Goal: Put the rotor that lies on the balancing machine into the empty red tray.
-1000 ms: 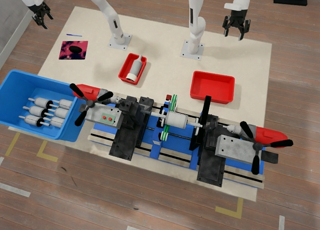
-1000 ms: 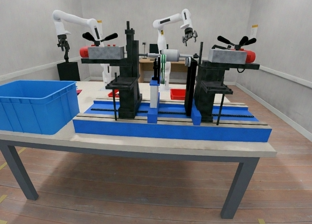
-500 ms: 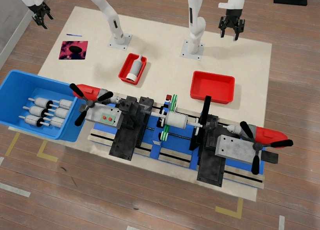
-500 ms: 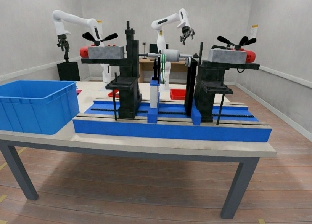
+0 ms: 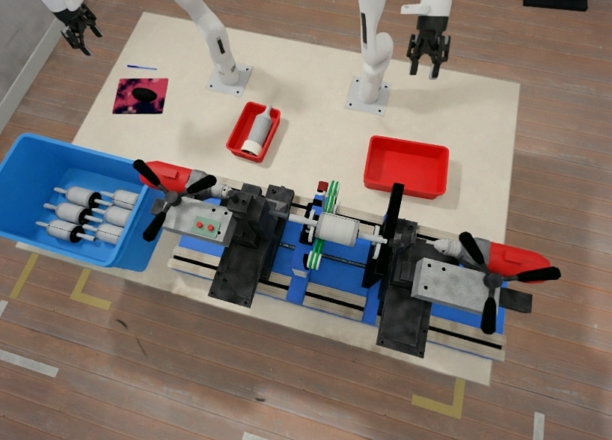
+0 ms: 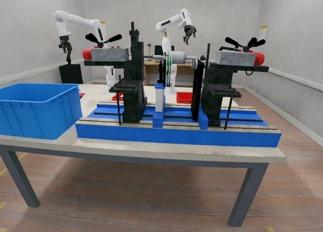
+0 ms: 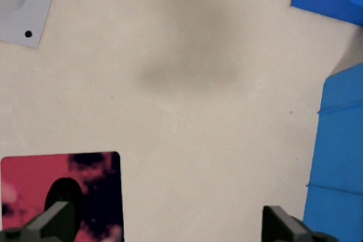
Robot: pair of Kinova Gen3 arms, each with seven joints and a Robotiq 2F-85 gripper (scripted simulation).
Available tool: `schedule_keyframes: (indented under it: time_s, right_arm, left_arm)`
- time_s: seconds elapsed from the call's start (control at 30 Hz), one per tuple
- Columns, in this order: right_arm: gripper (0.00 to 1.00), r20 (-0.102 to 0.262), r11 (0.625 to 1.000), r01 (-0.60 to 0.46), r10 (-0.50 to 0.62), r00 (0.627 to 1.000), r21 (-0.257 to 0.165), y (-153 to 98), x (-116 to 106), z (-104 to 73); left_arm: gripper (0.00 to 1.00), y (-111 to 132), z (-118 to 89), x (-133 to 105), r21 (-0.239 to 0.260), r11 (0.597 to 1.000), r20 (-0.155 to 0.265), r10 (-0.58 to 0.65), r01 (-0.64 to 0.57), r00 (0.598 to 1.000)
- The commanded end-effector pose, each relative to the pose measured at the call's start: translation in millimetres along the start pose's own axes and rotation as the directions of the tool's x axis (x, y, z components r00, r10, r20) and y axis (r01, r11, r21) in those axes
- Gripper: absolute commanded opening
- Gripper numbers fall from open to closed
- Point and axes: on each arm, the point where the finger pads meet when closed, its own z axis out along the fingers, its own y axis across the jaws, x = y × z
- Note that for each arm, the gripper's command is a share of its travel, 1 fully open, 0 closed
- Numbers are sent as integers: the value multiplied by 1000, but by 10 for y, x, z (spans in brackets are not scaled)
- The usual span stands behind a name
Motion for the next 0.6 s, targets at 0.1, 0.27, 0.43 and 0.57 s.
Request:
schedule_keyframes:
  time_s: [0.1,0.27,0.43,0.57]
  right_arm:
    - [1000,2,1000,0,0,1000,-1,1,1,-7]
    - [1000,2,1000,0,0,1000,-1,1,1,-7]
    - [1000,2,1000,0,0,1000,-1,1,1,-7]
    - [1000,2,1000,0,0,1000,-1,1,1,-7]
  left_arm:
    - [1000,-76,18,291,47,995,-33,95,-93,995]
    - [1000,-119,30,470,77,986,-51,154,-150,987]
    - [1000,-131,33,517,85,983,-56,169,-164,984]
    - [1000,-137,35,544,90,981,-58,178,-173,982]
